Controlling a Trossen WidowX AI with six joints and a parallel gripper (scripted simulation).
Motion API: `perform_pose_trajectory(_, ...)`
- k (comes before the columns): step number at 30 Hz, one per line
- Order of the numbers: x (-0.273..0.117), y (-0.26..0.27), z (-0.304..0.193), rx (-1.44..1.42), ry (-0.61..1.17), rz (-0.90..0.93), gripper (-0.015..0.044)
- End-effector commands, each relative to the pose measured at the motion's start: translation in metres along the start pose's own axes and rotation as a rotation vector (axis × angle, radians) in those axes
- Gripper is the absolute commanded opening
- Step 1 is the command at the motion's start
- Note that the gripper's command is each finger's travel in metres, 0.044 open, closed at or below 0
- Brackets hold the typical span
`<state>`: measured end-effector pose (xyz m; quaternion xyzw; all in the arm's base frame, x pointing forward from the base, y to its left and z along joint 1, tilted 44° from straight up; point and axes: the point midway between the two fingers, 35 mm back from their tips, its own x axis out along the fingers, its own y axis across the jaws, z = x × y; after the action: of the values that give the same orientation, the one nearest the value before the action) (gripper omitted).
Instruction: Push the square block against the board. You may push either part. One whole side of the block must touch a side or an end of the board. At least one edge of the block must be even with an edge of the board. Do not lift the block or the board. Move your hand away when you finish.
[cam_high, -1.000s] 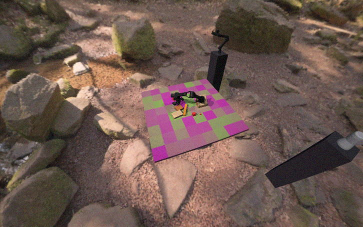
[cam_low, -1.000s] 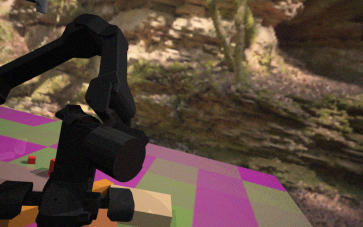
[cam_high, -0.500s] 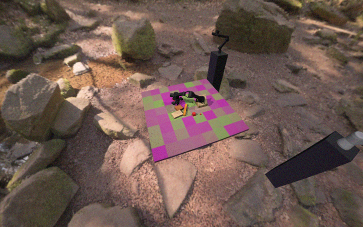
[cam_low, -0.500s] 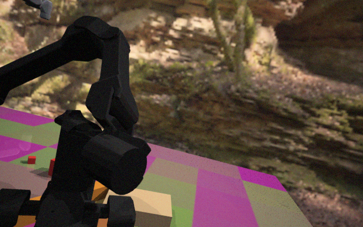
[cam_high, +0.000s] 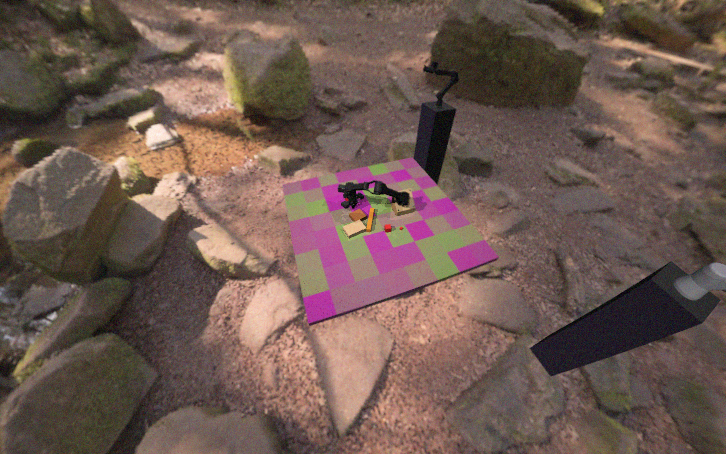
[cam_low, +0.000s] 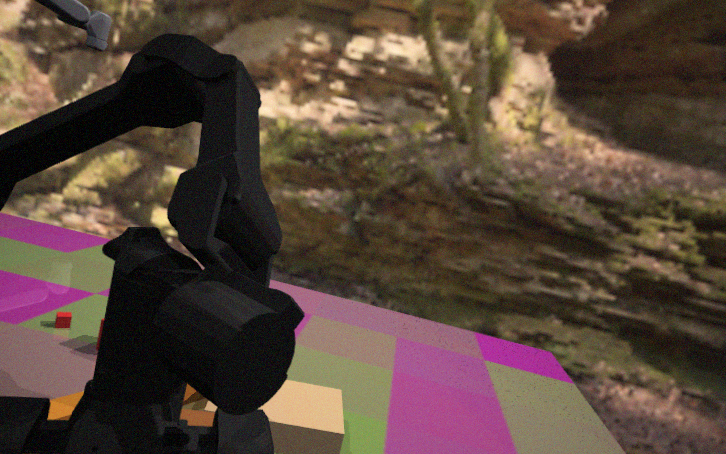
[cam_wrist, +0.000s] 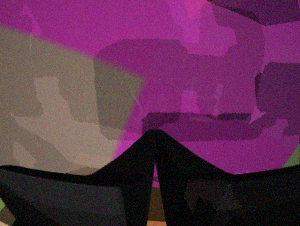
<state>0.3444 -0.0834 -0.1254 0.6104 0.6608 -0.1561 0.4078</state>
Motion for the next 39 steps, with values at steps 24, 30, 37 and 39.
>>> perform_pose_trajectory(24, -0.039, -0.009, -0.027, 0.038, -0.005, -0.001, 0.0)
perform_pose_trajectory(30, 0.0, -0.008, -0.028, 0.139, -0.003, 0.001, 0.0)
perform_pose_trajectory(37, 0.0, -0.008, -0.029, 0.139, -0.003, 0.001, 0.0)
perform_pose_trajectory(39, 0.0, -0.007, -0.031, 0.139, -0.003, 0.001, 0.0)
